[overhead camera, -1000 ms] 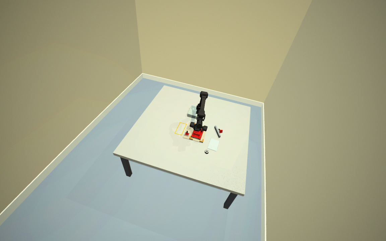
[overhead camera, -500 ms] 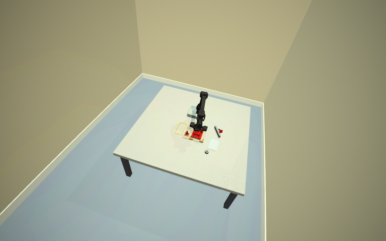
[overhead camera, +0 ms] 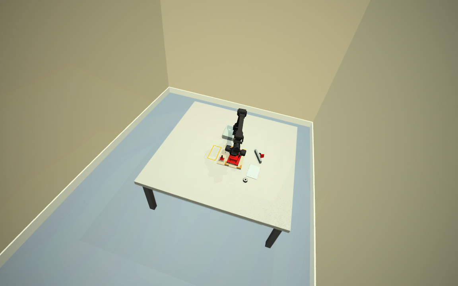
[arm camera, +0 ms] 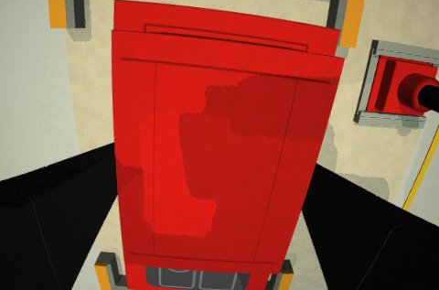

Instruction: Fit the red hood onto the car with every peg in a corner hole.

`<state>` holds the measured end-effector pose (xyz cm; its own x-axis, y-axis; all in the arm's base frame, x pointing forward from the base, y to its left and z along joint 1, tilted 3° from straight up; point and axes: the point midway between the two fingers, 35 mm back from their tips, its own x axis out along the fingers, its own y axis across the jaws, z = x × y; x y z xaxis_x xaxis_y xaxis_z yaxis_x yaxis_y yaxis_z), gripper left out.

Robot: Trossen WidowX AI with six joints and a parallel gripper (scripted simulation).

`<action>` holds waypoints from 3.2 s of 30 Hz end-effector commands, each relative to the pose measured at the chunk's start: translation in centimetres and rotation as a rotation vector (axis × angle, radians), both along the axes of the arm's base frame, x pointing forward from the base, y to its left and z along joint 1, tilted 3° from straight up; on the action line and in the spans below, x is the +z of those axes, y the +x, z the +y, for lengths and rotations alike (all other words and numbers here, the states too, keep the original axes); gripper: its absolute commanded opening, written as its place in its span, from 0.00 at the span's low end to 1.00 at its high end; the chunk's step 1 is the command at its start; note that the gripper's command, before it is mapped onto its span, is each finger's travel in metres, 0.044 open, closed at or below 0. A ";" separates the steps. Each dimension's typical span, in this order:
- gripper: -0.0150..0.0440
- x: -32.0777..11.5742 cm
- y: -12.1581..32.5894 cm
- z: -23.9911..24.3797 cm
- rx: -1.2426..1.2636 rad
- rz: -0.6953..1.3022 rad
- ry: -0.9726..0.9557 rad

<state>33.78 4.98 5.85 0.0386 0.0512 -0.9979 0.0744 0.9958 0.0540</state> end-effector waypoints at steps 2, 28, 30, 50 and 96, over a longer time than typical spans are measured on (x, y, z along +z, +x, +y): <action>0.25 -0.3 0.0 0.0 -0.003 0.002 0.000; 0.25 -1.5 0.0 0.1 -0.003 0.002 0.000; 0.25 -1.6 0.1 0.1 -0.003 0.002 0.000; 0.57 -1.7 0.0 0.0 -0.002 0.001 -0.001; 1.00 5.4 -0.1 -0.4 -0.001 0.006 0.005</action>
